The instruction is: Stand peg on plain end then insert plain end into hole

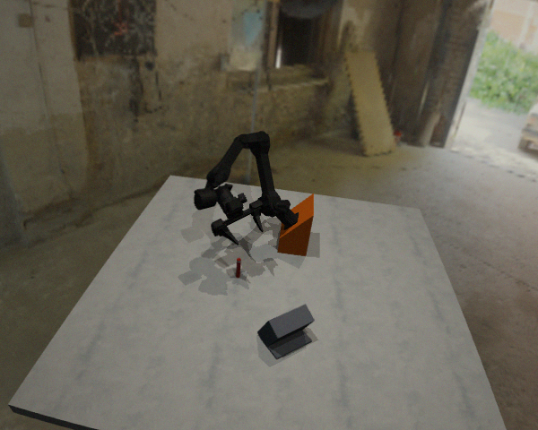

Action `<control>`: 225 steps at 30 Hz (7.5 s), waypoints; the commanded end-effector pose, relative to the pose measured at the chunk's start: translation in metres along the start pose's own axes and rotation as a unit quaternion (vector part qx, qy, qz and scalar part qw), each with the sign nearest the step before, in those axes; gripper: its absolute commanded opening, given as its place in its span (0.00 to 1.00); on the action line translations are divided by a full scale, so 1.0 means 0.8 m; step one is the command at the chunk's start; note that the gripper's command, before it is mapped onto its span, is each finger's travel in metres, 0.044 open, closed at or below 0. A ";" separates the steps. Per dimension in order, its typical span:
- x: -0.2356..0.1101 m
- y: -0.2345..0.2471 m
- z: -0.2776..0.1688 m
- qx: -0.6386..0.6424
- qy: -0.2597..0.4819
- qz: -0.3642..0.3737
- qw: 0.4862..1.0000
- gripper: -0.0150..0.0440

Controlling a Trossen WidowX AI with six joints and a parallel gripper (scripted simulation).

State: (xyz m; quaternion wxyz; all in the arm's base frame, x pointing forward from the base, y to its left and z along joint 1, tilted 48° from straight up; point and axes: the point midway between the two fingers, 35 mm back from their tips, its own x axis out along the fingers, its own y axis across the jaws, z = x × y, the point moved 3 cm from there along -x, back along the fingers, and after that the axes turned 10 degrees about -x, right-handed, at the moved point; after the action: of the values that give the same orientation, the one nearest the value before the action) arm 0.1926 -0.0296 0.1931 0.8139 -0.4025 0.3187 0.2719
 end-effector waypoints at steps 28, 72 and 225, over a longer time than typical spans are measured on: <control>0.042 -0.010 -0.024 0.050 0.450 0.037 0.891 1.00; 0.073 -0.036 -0.044 -0.044 0.541 -0.041 0.839 1.00; 0.166 -0.024 -0.011 0.134 0.240 0.004 0.961 0.25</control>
State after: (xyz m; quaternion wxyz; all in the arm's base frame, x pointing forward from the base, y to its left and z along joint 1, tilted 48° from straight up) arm 0.2879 -0.0232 0.1004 0.7490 -0.3466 0.5521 0.1184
